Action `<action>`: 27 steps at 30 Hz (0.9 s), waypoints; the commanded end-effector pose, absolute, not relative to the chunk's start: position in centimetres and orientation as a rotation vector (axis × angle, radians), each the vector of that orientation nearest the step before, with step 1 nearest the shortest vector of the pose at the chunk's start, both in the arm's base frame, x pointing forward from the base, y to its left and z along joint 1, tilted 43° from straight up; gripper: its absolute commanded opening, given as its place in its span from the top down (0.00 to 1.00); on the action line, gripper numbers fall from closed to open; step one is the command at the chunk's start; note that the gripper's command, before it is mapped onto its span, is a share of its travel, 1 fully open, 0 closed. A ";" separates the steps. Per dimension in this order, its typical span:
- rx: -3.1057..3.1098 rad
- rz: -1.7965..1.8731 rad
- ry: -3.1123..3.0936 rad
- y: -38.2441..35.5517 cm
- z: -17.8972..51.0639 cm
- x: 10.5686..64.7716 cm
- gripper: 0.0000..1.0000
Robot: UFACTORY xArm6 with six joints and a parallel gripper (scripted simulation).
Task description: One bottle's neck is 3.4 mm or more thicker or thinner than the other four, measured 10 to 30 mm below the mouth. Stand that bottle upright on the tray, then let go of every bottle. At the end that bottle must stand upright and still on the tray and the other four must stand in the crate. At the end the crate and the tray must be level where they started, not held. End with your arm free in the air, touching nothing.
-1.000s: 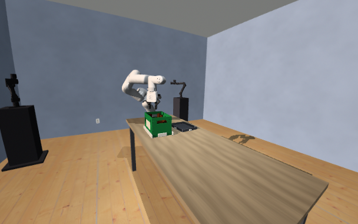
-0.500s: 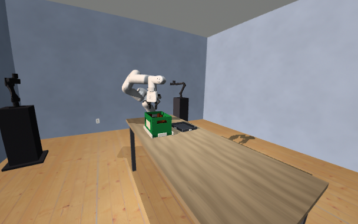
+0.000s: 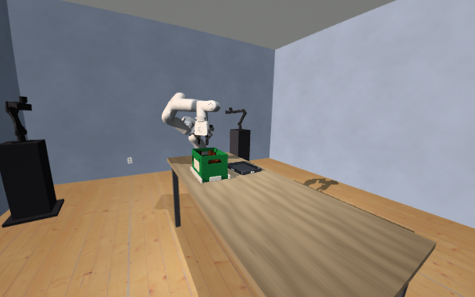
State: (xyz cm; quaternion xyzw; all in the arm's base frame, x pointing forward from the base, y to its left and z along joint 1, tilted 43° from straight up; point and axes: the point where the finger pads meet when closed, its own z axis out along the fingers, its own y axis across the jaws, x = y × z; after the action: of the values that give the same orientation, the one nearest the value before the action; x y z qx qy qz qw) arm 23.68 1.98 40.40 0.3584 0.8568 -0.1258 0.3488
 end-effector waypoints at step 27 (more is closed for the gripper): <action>0.930 -0.323 2.222 0.9 38.7 25.0 0.35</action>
State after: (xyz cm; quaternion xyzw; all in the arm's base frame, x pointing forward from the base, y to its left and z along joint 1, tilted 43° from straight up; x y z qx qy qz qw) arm 24.83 1.02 38.88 0.3585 0.8571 -0.1253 0.3479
